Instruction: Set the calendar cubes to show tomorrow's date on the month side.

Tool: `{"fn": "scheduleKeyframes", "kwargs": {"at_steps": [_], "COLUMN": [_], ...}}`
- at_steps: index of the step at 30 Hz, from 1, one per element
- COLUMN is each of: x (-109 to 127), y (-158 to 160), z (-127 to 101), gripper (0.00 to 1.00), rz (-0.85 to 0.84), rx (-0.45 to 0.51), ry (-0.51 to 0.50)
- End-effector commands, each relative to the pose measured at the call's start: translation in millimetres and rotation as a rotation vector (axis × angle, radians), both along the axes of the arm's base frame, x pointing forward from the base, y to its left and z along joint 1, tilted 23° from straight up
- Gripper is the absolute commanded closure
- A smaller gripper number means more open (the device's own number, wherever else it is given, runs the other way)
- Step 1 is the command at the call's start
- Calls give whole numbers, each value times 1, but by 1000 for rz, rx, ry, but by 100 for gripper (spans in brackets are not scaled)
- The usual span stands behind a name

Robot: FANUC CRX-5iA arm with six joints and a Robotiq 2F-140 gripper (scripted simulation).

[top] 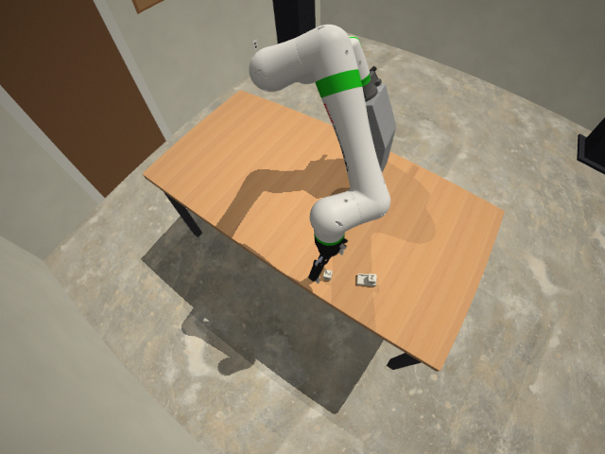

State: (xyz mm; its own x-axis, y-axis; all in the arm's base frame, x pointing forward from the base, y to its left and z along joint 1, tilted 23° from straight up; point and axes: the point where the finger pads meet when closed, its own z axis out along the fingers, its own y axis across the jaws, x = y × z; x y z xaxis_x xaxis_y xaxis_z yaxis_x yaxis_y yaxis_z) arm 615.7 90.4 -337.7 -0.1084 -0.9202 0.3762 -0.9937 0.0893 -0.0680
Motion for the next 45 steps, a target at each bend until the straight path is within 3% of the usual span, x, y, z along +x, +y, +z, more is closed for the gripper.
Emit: {"fn": "scheduleKeyframes", "kwargs": {"at_steps": [1, 5, 8, 10, 23, 26, 27, 39, 42, 45], "x": [0, 0, 0, 0, 0, 0, 0, 0, 0, 1], "y": [0, 1, 1, 1, 1, 1, 1, 2, 2, 2], "z": [1, 1, 1, 2, 4, 4, 4, 5, 6, 6], "gripper": [0, 0, 0, 0, 0, 0, 0, 0, 0, 0], "rz": [-140, -282, -295, -425, -828, -837, -934, -1309, -1320, -1475], "rx": [-2, 3, 4, 9, 25, 25, 29, 44, 45, 51], "ry": [-73, -132, -138, -192, -359, -363, -403, -558, -562, -627]}}
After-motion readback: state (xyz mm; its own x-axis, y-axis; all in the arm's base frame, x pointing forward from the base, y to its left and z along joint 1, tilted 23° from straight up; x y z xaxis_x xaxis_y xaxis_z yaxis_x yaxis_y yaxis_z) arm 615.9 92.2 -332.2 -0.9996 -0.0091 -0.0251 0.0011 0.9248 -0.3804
